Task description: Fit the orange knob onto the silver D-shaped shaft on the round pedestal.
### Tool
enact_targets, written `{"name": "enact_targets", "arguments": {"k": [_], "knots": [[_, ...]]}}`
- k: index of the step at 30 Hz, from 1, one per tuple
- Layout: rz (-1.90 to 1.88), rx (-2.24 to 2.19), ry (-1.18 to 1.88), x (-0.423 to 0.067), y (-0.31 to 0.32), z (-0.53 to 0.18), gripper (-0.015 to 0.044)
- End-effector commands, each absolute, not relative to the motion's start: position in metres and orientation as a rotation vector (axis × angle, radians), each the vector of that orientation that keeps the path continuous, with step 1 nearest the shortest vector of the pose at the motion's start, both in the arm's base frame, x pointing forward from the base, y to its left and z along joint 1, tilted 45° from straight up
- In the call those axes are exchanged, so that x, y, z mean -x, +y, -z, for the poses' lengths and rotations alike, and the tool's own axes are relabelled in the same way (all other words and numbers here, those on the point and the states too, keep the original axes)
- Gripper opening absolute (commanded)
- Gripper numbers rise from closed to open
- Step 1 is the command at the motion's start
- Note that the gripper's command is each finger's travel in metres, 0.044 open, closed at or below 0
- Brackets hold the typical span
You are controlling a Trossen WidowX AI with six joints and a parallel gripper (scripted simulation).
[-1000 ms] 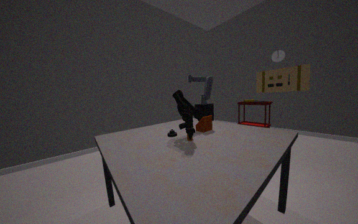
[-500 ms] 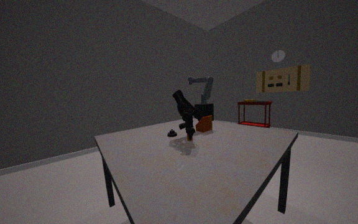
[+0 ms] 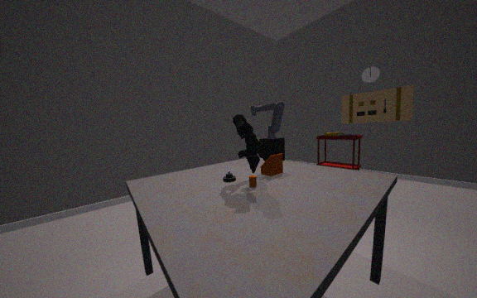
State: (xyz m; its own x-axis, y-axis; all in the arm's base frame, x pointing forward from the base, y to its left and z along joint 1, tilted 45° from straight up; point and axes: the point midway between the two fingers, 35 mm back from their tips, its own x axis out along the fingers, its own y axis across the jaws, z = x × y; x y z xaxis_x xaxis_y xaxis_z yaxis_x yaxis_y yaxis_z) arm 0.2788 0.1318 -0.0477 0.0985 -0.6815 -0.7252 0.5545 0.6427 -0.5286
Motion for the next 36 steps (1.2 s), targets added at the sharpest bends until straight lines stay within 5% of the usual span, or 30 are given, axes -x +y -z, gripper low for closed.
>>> {"name": "enact_targets", "arguments": {"k": [1,36], "knots": [[0.929,0.132,1.157,-0.279,0.123,0.055,0.0440],[0.929,0.133,1.155,-0.285,0.087,0.093,0.0440]]}}
